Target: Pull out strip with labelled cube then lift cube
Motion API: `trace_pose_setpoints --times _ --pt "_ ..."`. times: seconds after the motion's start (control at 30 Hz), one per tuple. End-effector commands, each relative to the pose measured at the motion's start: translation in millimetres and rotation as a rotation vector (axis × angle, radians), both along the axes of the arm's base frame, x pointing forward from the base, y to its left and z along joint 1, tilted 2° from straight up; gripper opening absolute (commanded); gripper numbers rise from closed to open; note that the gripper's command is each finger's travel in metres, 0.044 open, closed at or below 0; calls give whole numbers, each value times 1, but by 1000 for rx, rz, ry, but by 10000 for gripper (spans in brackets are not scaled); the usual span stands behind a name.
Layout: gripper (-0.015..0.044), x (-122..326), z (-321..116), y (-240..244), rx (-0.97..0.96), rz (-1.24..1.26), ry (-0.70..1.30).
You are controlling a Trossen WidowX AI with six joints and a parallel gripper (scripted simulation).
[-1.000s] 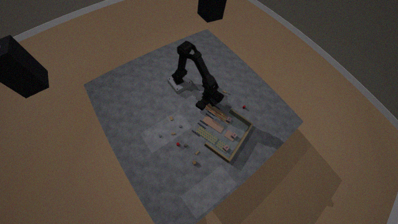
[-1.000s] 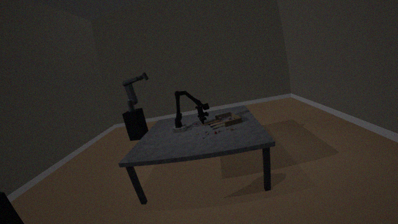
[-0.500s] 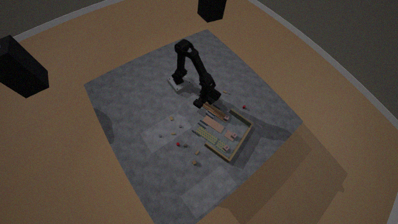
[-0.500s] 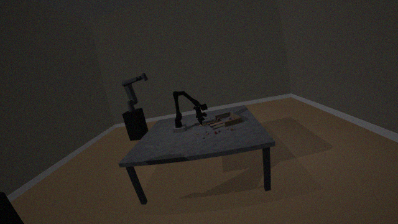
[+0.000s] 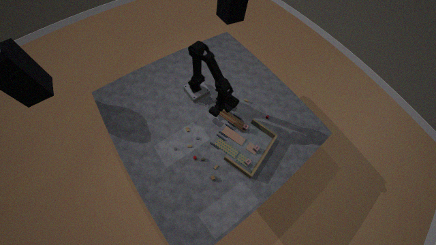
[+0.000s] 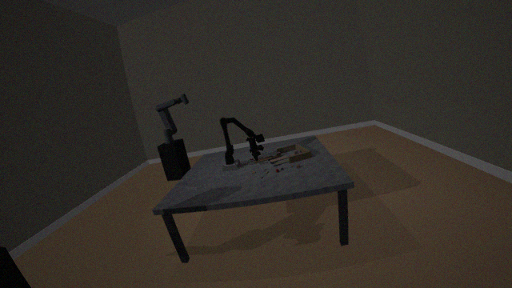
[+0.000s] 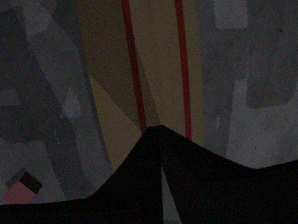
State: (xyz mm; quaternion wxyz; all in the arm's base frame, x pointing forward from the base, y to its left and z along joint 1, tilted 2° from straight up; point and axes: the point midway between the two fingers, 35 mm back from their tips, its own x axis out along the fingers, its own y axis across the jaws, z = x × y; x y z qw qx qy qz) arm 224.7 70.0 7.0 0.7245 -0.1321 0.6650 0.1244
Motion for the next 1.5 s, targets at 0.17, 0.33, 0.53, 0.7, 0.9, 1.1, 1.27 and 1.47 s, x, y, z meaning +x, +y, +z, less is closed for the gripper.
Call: trace_pose_setpoints --times 0.17,0.33,0.53,0.7,0.9,1.1,1.27,1.47 --pt "0 -21 -6 -8 -7 5 30" --pt "0 -28 -6 -10 -7 5 30" --pt "0 -35 -7 -13 -8 5 31" --pt "0 -41 -7 -15 -8 5 32" --pt "0 -43 -7 -16 -8 5 32" --pt "0 -43 -7 -16 -8 5 32" --pt "0 -43 -7 -16 -8 5 32" --pt "0 -43 -7 -16 -8 5 32"
